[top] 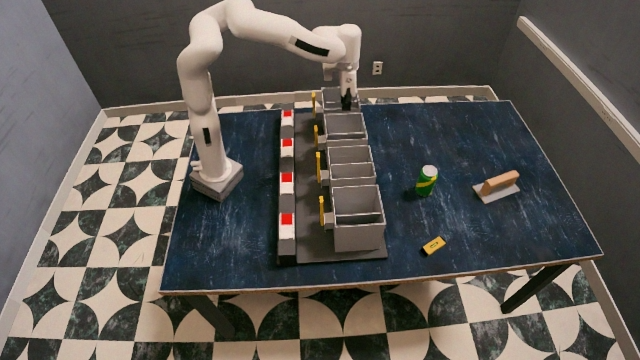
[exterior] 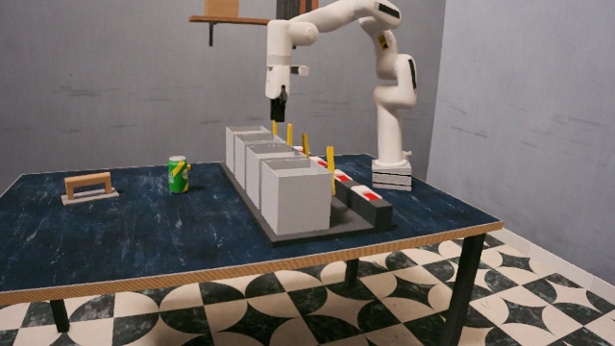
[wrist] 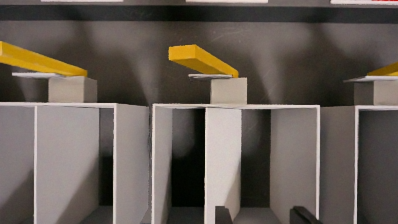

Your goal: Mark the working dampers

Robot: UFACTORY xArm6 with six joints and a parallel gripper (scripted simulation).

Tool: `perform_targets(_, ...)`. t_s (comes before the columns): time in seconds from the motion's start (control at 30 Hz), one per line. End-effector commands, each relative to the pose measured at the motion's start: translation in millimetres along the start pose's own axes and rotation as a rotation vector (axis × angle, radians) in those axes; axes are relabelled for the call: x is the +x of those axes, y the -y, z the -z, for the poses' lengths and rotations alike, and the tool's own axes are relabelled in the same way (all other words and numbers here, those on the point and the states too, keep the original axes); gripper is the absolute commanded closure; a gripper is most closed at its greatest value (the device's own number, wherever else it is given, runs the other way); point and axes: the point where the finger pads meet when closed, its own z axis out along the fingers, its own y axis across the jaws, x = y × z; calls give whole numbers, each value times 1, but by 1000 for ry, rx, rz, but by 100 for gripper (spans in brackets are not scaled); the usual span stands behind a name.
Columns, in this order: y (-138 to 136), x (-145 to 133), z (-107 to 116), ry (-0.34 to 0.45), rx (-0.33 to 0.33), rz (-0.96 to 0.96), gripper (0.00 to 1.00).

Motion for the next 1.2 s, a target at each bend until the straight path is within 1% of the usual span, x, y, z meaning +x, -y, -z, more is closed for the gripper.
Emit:
perform_targets(0.0, 0, -1, 2, 5, -1, 0, 61)
perform_targets(0.8, 0, -1, 2, 5, -3, 0, 61)
perform_targets(0.87, 4, 7, 0, 2, -27, 1, 61)
perform_targets(0.97, 22, 37, -9, 3, -129, 1, 61)
perform_targets(1.1, 35, 60, -16, 0, -202, 2, 61)
perform_targets(1.17, 35, 60, -16, 0, -202, 2, 61)
